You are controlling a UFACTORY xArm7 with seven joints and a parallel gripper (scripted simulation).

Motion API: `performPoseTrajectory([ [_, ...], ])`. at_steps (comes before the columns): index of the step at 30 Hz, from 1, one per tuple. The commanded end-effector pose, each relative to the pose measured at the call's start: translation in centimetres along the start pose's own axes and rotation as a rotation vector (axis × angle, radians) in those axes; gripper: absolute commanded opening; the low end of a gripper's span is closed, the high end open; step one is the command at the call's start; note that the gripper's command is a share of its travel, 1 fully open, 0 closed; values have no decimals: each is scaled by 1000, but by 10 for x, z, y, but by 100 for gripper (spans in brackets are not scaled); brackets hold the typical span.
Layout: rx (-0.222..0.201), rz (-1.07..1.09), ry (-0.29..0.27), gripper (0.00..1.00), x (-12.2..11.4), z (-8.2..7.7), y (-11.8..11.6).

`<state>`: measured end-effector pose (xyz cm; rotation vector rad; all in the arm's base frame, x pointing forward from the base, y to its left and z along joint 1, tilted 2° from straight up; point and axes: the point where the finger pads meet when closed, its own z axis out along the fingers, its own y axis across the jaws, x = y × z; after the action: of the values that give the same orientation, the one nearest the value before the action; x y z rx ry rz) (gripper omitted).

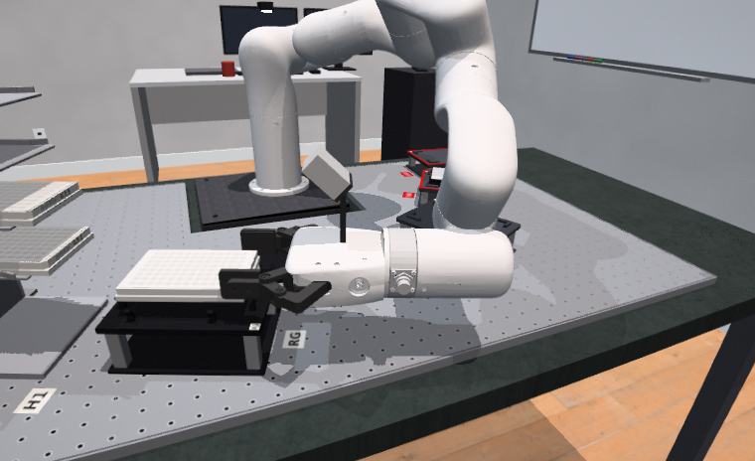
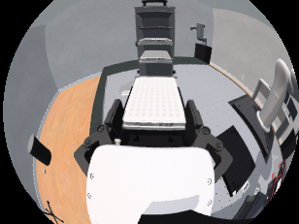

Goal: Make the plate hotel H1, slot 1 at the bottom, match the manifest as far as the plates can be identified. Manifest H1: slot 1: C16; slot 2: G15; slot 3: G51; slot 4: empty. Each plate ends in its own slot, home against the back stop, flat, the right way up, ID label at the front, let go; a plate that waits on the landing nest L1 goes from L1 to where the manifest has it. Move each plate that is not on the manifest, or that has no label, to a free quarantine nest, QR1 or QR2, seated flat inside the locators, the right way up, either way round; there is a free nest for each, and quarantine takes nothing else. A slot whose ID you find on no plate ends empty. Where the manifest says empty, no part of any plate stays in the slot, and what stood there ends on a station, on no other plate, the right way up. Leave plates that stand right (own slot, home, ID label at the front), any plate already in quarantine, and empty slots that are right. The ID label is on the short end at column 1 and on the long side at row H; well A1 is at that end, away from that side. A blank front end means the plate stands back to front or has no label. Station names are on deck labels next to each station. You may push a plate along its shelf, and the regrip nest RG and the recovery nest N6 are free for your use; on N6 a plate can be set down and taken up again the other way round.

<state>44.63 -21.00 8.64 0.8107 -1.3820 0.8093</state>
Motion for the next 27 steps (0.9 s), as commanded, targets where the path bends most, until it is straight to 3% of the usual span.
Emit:
performPoseTrajectory([
  [1, 0, 5, -1, 0, 1, 0, -1],
  [27, 0, 5, -1, 0, -4, 0, -1],
])
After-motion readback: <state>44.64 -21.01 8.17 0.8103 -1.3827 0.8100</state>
